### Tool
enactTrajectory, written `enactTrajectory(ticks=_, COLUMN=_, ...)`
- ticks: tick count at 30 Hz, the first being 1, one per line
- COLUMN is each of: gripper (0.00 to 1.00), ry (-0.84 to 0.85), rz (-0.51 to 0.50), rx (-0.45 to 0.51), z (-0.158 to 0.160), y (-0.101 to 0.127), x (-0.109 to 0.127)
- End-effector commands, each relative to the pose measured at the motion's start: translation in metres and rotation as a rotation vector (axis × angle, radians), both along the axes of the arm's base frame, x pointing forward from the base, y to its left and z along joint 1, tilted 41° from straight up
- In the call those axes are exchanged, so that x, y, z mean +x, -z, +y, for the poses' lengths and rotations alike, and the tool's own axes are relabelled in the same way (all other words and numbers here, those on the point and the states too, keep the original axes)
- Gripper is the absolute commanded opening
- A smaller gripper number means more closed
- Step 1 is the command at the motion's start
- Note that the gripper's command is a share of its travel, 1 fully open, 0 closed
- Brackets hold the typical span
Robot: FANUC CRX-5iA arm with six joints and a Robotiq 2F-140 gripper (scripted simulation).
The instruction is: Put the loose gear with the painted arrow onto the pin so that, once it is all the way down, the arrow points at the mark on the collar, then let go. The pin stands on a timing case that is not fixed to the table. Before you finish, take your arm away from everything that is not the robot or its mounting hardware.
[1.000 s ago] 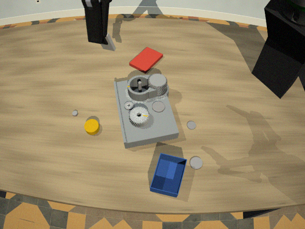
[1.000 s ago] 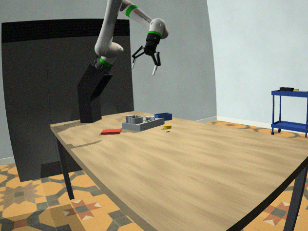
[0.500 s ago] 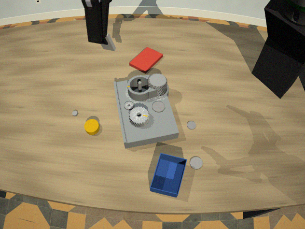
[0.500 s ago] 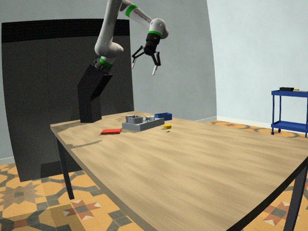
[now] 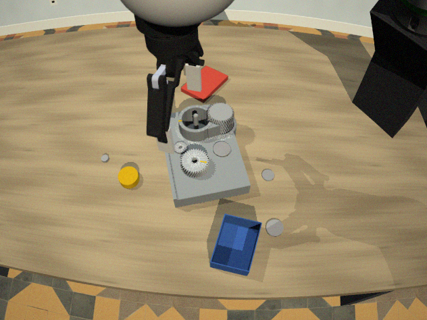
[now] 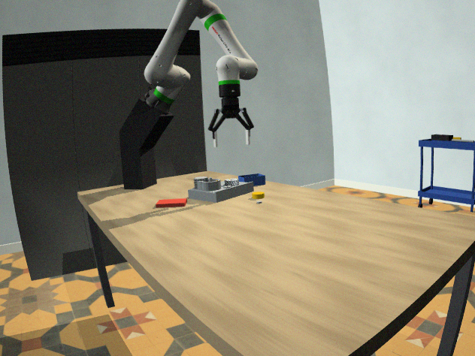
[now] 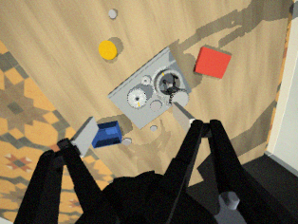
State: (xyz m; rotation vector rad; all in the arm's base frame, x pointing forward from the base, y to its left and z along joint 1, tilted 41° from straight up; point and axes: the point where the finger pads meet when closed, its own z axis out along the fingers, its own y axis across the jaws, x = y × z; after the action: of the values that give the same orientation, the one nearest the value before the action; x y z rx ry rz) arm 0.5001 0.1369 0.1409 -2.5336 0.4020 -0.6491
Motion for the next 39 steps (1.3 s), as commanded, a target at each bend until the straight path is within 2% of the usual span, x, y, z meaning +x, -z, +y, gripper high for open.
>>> enactTrajectory(ticks=1, gripper=1.00, ry=0.022, rz=-0.004, rx=0.022, z=0.018, y=0.035, x=0.012)
enactTrajectory(ticks=2, gripper=1.00, ry=0.022, rz=-0.004, rx=0.022, z=0.031, y=0.065, x=0.023)
enactTrajectory(ticks=39, gripper=1.00, ry=0.022, rz=-0.004, rx=0.022, z=0.031, y=0.065, x=0.023)
